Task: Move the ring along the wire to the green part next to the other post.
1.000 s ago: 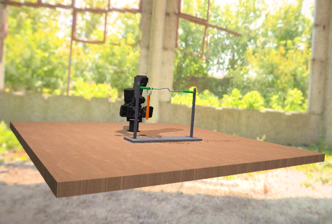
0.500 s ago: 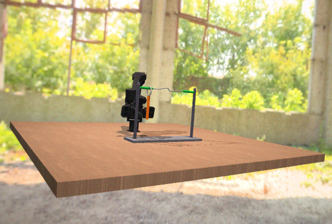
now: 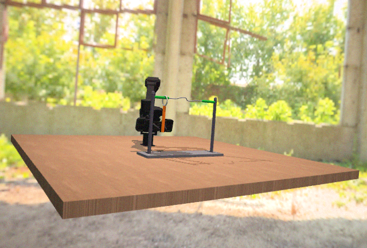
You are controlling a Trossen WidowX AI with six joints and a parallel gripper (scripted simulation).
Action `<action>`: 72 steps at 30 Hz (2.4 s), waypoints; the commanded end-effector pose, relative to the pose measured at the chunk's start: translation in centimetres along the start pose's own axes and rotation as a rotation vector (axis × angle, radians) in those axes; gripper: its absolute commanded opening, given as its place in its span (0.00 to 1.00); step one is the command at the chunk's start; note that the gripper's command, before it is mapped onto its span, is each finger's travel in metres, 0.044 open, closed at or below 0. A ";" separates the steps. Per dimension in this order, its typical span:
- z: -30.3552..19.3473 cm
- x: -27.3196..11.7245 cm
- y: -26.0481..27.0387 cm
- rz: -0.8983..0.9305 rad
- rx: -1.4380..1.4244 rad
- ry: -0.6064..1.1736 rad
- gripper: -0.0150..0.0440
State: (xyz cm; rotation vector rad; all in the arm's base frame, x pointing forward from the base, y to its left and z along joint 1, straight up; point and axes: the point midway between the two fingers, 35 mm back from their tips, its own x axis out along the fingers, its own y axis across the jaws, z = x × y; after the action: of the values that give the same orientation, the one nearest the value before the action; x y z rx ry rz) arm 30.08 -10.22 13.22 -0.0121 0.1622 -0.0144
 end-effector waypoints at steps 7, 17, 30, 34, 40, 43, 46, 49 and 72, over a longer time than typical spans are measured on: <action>0.0 1.7 0.1 -0.003 0.002 -0.006 0.53; -0.2 2.6 0.2 -0.003 0.003 -0.008 0.53; -0.2 2.6 0.2 -0.003 0.003 -0.008 0.53; -0.2 2.6 0.2 -0.003 0.003 -0.008 0.53; -0.2 2.6 0.2 -0.003 0.003 -0.008 0.53; -0.2 2.6 0.3 0.001 0.000 -0.006 0.48; -0.2 2.6 0.3 0.001 0.000 -0.006 0.35; -0.2 2.6 0.3 0.001 0.000 -0.006 0.21; 1.1 2.3 0.2 0.008 0.003 -0.007 0.00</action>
State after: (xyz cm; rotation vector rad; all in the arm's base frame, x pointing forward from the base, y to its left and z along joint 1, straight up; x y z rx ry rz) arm 32.43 -10.01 13.10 -0.0043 0.1673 -0.0113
